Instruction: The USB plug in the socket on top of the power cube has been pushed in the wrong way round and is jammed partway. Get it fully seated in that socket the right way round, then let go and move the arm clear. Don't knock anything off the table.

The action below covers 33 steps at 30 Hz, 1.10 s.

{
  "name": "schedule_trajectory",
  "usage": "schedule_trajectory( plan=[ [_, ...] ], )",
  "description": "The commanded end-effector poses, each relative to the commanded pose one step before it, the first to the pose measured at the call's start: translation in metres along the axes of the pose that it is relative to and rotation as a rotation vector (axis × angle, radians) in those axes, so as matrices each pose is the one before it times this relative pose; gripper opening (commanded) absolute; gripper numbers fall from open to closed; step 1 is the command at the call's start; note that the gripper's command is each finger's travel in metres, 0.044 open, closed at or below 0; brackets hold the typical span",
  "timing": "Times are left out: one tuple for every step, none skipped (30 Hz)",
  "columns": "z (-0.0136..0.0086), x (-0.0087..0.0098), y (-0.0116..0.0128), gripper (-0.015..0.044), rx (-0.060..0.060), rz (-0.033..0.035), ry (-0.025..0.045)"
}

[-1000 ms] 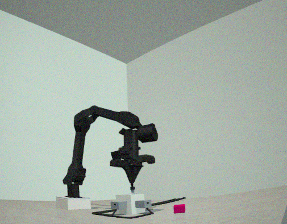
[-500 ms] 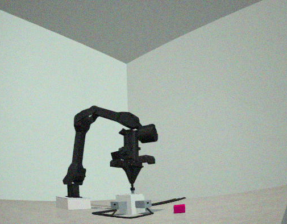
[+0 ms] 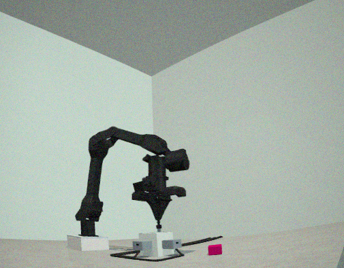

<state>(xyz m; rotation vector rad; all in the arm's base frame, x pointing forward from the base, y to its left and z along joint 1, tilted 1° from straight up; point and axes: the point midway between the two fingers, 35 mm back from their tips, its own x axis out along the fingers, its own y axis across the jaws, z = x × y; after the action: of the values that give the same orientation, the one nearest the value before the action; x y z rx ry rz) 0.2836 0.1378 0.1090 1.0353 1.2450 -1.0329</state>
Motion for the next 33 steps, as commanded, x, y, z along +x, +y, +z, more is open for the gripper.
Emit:
schedule_trajectory(
  plan=[
    [0.00046, 0.00107, 0.00003, 0.0000, 0.0023, 0.00076, -0.00462],
    [-0.00001, 0.00012, 0.00000, 0.0000, 0.0000, 0.00000, 0.00000],
    [-0.00001, 0.00012, 0.00000, 0.0000, 0.0000, 0.00000, 0.00000],
    [-0.00001, 0.00012, 0.00000, 0.0000, 0.0000, 0.00000, 0.00000],
    [-0.00001, 0.00012, 0.00000, 0.0000, 0.0000, 0.00000, 0.00000],
    [-0.00001, 0.00012, 0.00000, 0.0000, 0.0000, 0.00000, 0.00000],
    [-0.00001, 0.00012, 0.00000, 0.0000, 0.0000, 0.00000, 0.00000],
    [-0.00001, 0.00012, 0.00000, 0.0000, 0.0000, 0.00000, 0.00000],
    [-0.00001, 0.00012, 0.00000, 0.0000, 0.0000, 0.00000, 0.00000],
    [-0.00001, 0.00012, 0.00000, 0.0000, 0.0000, 0.00000, 0.00000],
    [-0.00001, 0.00012, 0.00000, 0.0000, 0.0000, 0.00000, 0.00000],
    [-0.00001, 0.00012, 0.00000, 0.0000, 0.0000, 0.00000, 0.00000],
    [-0.00001, 0.00012, 0.00000, 0.0000, 0.0000, 0.00000, 0.00000],
    [-0.00001, 0.00012, 0.00000, 0.0000, 0.0000, 0.00000, 0.00000],
    [-0.00001, 0.00012, 0.00000, 0.0000, 0.0000, 0.00000, 0.00000],
    [-0.00001, 0.00012, 0.00000, 0.0000, 0.0000, 0.00000, 0.00000],
    [-0.00001, 0.00012, 0.00000, 0.0000, 0.0000, 0.00000, 0.00000],
    [-0.00001, 0.00012, 0.00000, 0.0000, 0.0000, 0.00000, 0.00000],
    [-0.00001, 0.00012, 0.00000, 0.0000, 0.0000, 0.00000, 0.00000],
    [-0.00001, 0.00012, 0.00000, 0.0000, 0.0000, 0.00000, 0.00000],
    [-0.00001, 0.00012, 0.00000, 0.0000, 0.0000, 0.00000, 0.00000],
    [-0.00001, 0.00012, 0.00000, 0.0000, 0.0000, 0.00000, 0.00000],
    [-0.00001, 0.00012, 0.00000, 0.0000, 0.0000, 0.00000, 0.00000],
    [-0.00001, 0.00012, 0.00000, 0.0000, 0.0000, 0.00000, 0.00000],
    [-0.00001, 0.00012, 0.00000, 0.0000, 0.0000, 0.00000, 0.00000],
    [-0.00001, 0.00012, 0.00000, 0.0000, 0.0000, 0.00000, 0.00000],
    [-0.00001, 0.00012, 0.00000, 0.0000, 0.0000, 0.00000, 0.00000],
    [-0.00001, 0.00012, 0.00000, 0.0000, 0.0000, 0.00000, 0.00000],
    [-0.00001, 0.00012, 0.00000, 0.0000, 0.0000, 0.00000, 0.00000],
    [-0.00001, 0.00012, 0.00000, 0.0000, 0.0000, 0.00000, 0.00000],
    [-0.00001, 0.00012, 0.00000, 0.0000, 0.0000, 0.00000, 0.00000],
    [-0.00001, 0.00012, 0.00000, 0.0000, 0.0000, 0.00000, 0.00000],
    [-0.00001, 0.00012, 0.00000, 0.0000, 0.0000, 0.00000, 0.00000]
  ],
)
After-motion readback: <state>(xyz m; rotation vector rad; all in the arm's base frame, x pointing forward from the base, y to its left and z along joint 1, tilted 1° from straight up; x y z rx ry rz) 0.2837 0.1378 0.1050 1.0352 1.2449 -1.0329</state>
